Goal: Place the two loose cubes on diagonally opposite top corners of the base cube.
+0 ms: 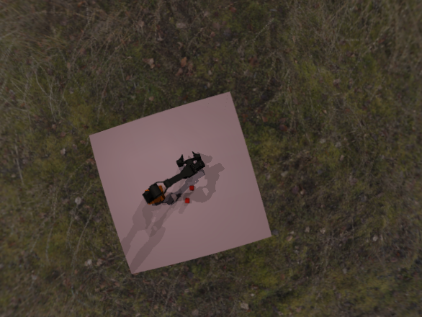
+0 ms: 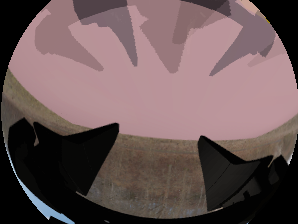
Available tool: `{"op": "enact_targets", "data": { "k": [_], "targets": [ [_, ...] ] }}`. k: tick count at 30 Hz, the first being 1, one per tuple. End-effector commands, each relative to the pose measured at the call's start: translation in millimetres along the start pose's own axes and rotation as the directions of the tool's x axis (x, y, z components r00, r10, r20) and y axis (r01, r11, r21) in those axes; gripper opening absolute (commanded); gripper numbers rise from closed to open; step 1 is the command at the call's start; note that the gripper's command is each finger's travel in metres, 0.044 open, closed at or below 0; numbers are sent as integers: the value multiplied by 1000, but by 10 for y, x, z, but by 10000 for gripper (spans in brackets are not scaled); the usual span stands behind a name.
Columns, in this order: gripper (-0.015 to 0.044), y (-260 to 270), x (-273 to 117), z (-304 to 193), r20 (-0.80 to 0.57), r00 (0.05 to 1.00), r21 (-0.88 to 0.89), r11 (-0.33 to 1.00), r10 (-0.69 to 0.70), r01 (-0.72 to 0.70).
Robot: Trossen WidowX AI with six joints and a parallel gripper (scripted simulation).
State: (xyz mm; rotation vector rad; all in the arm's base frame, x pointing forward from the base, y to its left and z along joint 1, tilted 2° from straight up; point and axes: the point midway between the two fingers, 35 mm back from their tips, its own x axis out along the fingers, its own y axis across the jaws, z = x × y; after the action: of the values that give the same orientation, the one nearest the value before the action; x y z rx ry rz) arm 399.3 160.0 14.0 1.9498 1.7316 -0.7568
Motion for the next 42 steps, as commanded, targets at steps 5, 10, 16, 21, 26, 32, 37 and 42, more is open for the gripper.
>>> {"op": "enact_targets", "data": {
  "k": [5,10,16,21,26,32,37,42],
  "targets": [
    [269,28,-119,77,45,999,-166,986,25,-18],
    [265,56,-296,189,110,992,-394,919,58,-9],
    [265,69,-515,324,190,978,-631,774,89,52],
    [265,62,-703,437,256,960,-780,610,110,139],
    [265,40,-894,548,322,939,-876,416,124,245],
    [265,-9,-1128,678,399,907,-912,157,134,378],
    [265,-66,-1324,782,462,877,-878,-67,136,473],
    [265,-139,-1521,882,522,843,-793,-289,132,536]
  ]
}}
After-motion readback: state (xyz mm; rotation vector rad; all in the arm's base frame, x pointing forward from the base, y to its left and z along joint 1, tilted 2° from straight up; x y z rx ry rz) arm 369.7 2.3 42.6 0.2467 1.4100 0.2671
